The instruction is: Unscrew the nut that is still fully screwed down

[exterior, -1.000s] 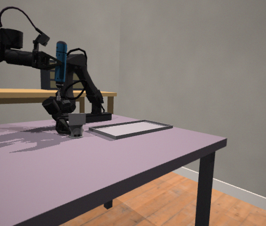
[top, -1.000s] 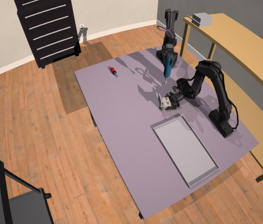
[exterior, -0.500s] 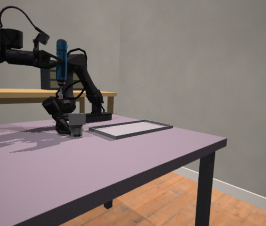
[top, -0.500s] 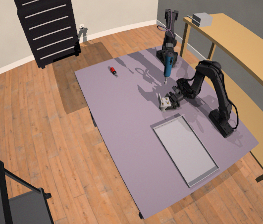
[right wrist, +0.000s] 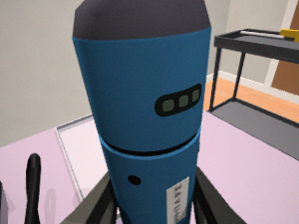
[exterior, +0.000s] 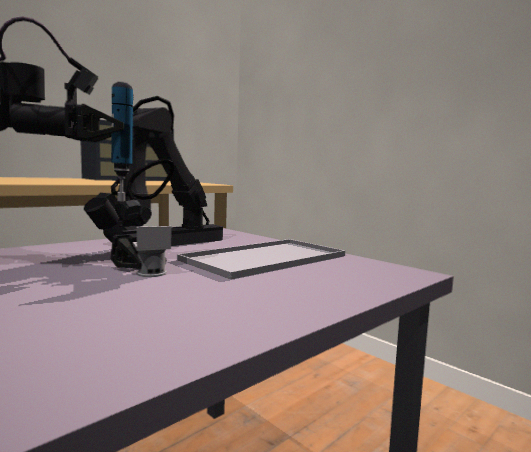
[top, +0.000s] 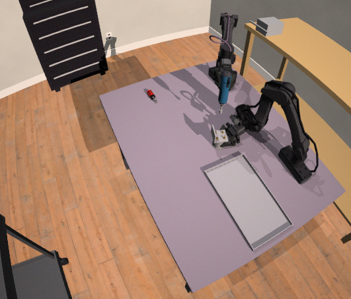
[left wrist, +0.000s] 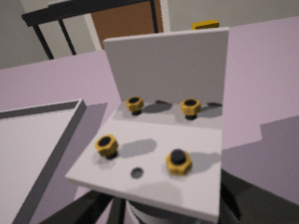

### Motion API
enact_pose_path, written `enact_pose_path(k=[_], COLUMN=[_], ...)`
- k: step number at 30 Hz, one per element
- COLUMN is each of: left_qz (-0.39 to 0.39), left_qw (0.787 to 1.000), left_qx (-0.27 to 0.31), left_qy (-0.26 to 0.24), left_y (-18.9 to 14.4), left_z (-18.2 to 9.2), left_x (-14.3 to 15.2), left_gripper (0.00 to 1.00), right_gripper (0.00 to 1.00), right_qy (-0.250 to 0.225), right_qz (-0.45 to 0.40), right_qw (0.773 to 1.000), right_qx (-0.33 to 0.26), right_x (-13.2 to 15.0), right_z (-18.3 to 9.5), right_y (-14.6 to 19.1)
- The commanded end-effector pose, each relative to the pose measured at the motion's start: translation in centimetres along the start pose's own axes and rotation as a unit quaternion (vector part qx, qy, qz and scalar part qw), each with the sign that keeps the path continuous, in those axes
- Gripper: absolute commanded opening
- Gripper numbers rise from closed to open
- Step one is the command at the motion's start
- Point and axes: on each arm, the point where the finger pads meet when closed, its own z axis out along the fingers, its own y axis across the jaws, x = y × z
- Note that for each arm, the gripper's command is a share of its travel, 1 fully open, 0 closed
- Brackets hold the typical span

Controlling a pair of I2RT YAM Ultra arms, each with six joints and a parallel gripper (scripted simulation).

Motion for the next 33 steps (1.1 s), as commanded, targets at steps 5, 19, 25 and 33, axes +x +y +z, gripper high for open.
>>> enact_pose_path(k=[5,19,25,33], left_qz=[0.0,0.0,0.0,0.0], left_qw=[1.0,1.0,1.0,1.0], left_qx=[-0.001,-0.001,-0.001,-0.001], left_qy=[-0.002,-0.002,-0.002,-0.002], left_y=[-0.1,-0.1,-0.1,-0.1], left_z=[0.0,0.0,0.0,0.0], left_x=[-0.2,-0.2,-0.2,-0.2], left_gripper=[0.59,0.59,0.59,0.59], right_gripper=[0.42,0.42,0.42,0.42], right_qy=[-0.099,-0.099,-0.098,-0.091], right_qz=[-0.003,-0.003,-0.003,-0.003], right_qw=[0.995,0.995,0.995,0.996], right_qx=[-0.001,-0.001,-0.001,-0.002], right_x=[-5.7,-5.1,-5.0,-4.3], right_z=[-0.4,-0.4,-0.4,-0.2], right_y=[0.3,0.3,0.3,0.4])
